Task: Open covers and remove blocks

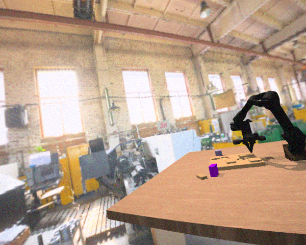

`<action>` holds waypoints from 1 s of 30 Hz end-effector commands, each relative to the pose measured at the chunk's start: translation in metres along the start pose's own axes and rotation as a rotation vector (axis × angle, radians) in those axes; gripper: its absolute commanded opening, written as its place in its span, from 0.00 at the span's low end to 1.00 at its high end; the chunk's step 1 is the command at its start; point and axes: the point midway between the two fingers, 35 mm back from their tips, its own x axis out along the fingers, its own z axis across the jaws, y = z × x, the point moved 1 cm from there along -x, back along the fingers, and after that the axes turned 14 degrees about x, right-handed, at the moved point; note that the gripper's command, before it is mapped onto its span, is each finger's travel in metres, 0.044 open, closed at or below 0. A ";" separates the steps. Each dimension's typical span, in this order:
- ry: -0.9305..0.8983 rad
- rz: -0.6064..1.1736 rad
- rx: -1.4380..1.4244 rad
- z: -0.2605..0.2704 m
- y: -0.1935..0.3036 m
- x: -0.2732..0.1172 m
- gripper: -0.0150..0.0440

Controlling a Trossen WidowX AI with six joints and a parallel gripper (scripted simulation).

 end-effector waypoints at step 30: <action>0.015 0.010 1.169 -0.038 -0.036 -0.028 0.25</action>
